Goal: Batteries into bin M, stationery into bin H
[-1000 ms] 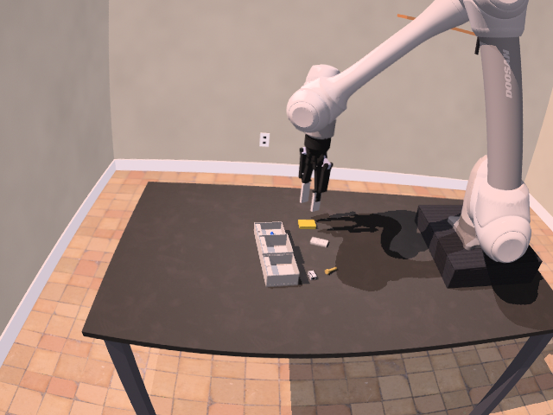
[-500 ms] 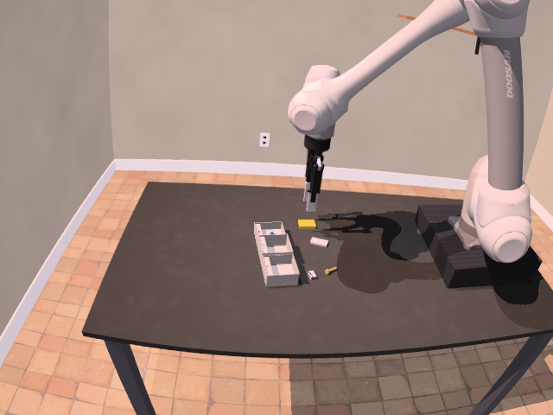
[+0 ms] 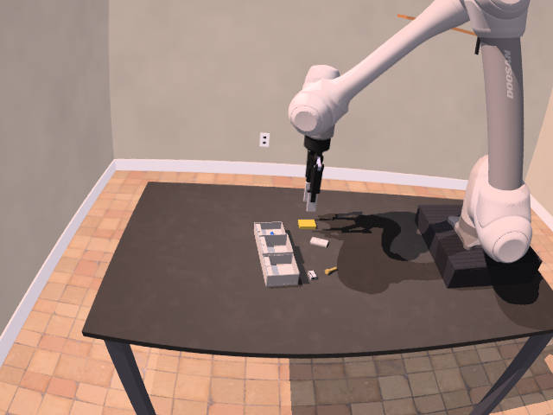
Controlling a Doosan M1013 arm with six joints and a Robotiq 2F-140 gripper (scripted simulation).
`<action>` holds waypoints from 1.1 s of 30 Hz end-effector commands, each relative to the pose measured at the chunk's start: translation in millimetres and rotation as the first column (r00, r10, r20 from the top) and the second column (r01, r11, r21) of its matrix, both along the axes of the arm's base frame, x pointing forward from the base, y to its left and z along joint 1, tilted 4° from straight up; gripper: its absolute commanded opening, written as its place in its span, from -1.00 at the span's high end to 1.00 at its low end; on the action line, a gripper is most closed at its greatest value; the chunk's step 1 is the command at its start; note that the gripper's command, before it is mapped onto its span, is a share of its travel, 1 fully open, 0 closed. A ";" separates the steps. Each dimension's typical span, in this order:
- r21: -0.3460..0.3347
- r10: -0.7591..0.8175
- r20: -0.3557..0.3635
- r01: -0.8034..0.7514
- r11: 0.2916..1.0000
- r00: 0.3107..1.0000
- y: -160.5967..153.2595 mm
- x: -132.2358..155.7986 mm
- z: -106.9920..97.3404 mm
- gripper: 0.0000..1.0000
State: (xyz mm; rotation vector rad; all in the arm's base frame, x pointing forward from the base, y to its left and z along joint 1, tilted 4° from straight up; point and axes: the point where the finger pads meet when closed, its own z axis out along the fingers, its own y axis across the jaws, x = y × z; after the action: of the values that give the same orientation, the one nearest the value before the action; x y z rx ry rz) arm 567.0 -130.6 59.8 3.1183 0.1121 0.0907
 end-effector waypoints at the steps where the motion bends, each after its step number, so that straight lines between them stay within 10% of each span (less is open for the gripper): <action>1: 0.000 0.000 0.000 0.000 1.000 1.000 0.0 0.0 0.1 0.33; 33: 0.000 0.000 0.000 0.000 1.000 1.000 -1.1 3.7 -59.1 0.33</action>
State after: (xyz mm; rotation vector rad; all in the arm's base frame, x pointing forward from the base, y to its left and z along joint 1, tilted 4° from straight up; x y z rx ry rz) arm 570.5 -131.7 1.5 3.1183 0.1121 0.0907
